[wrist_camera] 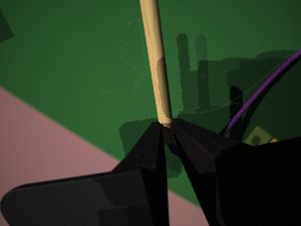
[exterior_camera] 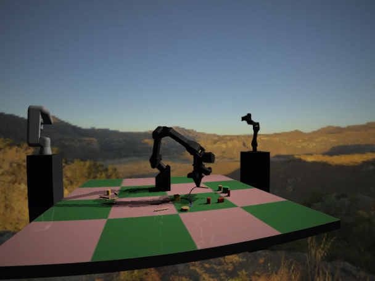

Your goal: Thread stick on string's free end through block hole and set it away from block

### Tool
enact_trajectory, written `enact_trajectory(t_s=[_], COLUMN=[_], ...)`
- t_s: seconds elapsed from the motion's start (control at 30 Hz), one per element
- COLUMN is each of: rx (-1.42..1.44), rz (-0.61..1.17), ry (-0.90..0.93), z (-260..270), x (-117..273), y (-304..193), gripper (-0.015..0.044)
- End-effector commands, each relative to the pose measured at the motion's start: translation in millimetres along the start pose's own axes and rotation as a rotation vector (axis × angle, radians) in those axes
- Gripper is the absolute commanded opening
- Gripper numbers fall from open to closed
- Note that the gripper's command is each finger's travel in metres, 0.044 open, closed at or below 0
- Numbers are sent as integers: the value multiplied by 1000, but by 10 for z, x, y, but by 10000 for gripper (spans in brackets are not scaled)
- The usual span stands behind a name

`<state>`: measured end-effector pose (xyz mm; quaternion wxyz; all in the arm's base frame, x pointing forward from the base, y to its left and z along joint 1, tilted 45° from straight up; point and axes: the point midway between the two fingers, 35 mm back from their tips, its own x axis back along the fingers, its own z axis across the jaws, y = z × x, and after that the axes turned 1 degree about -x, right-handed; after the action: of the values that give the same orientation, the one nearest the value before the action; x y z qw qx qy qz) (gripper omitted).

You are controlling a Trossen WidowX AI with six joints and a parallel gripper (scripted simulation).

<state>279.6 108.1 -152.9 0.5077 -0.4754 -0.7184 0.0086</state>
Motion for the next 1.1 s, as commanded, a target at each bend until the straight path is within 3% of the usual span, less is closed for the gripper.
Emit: enact_trajectory(t_s=[0.0,1.07], rx=[-162,-1333], rz=[2,-2], ry=[-4,-8], z=[-46,-283], x=[-5,-8], y=[21,162], gripper=[0,0])
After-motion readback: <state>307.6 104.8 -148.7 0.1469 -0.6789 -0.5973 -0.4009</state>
